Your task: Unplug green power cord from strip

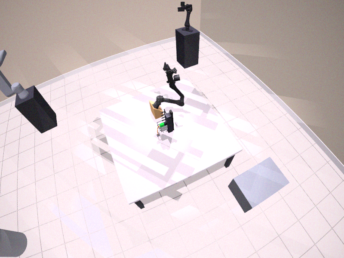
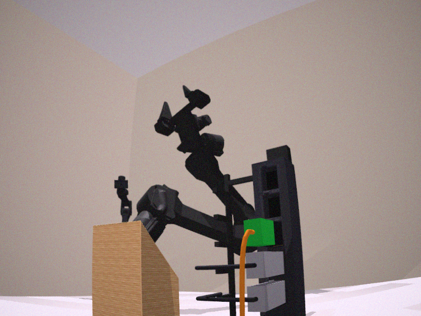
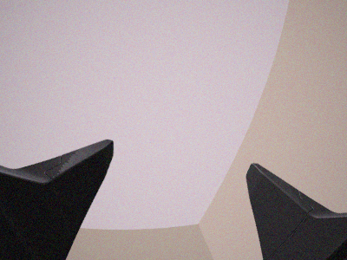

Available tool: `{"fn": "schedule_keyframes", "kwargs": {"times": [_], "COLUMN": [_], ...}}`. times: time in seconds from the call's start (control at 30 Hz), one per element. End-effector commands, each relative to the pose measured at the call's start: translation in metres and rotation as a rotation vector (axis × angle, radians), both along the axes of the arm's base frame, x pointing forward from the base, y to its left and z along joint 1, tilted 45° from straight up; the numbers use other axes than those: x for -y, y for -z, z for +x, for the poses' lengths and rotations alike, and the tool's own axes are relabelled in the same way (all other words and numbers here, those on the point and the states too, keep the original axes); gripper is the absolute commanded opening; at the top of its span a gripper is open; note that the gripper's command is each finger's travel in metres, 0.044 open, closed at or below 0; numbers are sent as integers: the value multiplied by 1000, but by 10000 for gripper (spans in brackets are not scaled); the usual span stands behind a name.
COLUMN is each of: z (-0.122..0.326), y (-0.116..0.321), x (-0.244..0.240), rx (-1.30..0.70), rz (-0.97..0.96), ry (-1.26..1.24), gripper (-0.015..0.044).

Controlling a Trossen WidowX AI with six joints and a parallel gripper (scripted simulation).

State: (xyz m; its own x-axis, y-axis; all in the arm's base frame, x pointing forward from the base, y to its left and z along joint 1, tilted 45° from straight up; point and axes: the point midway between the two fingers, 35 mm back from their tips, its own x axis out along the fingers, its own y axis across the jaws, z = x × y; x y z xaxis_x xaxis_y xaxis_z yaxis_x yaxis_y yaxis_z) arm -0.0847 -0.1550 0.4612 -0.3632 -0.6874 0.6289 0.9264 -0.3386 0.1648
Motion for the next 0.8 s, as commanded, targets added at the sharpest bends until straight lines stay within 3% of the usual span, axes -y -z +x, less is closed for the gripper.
{"fn": "schedule_keyframes", "kwargs": {"times": [0.0, 0.27, 0.5, 0.77], "z": [0, 19, 73, 160], "y": [1, 60, 134, 228], "x": [2, 104, 171, 202], "rx": [5, 215, 372, 516], "rz": [7, 349, 713, 1130], "ry": [-8, -331, -588, -808], "gripper": [374, 164, 160, 160]}}
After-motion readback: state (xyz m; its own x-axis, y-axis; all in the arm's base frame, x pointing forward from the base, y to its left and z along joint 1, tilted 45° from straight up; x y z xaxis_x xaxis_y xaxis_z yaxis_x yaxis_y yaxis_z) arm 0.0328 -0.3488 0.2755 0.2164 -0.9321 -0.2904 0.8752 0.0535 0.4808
